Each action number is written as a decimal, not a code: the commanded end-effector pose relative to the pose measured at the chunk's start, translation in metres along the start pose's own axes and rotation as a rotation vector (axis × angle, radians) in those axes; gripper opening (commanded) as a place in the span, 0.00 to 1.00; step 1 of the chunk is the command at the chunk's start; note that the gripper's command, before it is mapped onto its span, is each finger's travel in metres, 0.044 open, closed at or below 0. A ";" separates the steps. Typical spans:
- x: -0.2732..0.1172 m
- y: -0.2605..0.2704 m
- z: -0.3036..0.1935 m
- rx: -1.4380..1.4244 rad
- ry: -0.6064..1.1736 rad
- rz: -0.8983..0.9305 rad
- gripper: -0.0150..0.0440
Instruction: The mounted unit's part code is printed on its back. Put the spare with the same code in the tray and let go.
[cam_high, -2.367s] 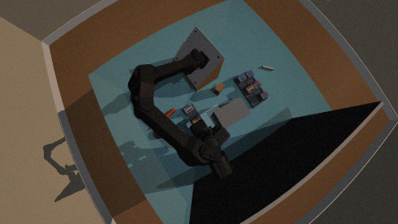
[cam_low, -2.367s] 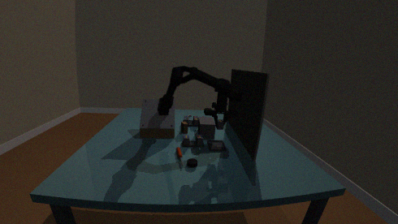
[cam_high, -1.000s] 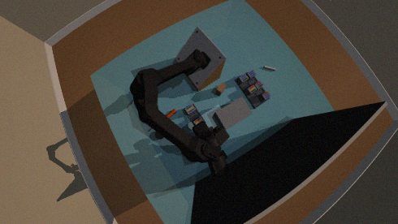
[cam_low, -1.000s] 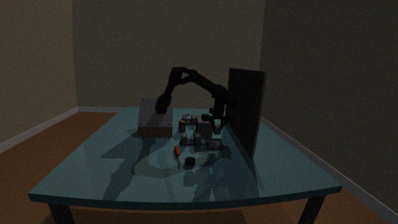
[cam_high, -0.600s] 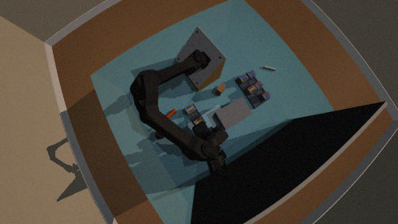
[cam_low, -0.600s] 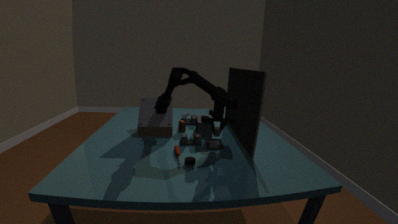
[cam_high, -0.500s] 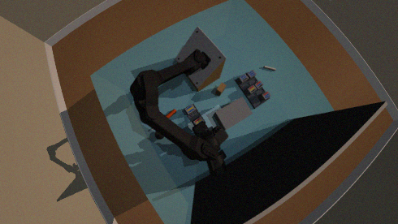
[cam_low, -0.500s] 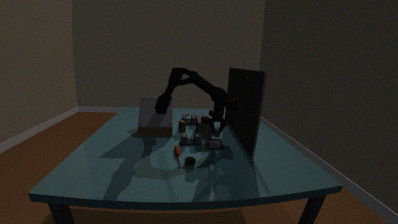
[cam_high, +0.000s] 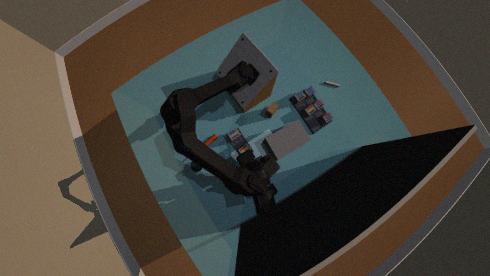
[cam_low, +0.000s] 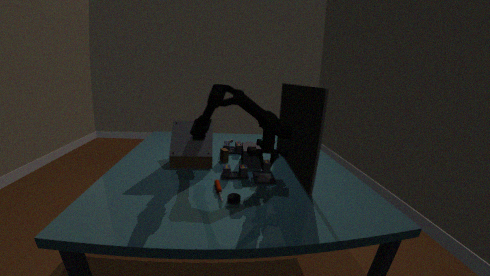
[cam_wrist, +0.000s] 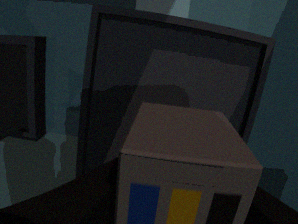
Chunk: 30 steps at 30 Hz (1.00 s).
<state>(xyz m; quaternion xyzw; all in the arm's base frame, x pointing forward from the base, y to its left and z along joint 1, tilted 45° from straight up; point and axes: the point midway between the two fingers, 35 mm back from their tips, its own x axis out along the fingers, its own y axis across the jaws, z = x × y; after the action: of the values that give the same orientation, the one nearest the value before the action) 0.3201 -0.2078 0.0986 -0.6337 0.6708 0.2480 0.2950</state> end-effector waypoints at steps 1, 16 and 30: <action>0.003 0.000 0.001 -0.005 -0.003 -0.003 0.25; 0.018 0.003 0.000 -0.005 0.002 -0.003 0.25; 0.026 0.005 -0.002 -0.001 0.008 0.000 0.43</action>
<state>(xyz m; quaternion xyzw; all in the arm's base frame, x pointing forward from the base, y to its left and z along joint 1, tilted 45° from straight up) 0.3136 -0.2276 0.0812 -0.6344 0.6721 0.2458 0.2921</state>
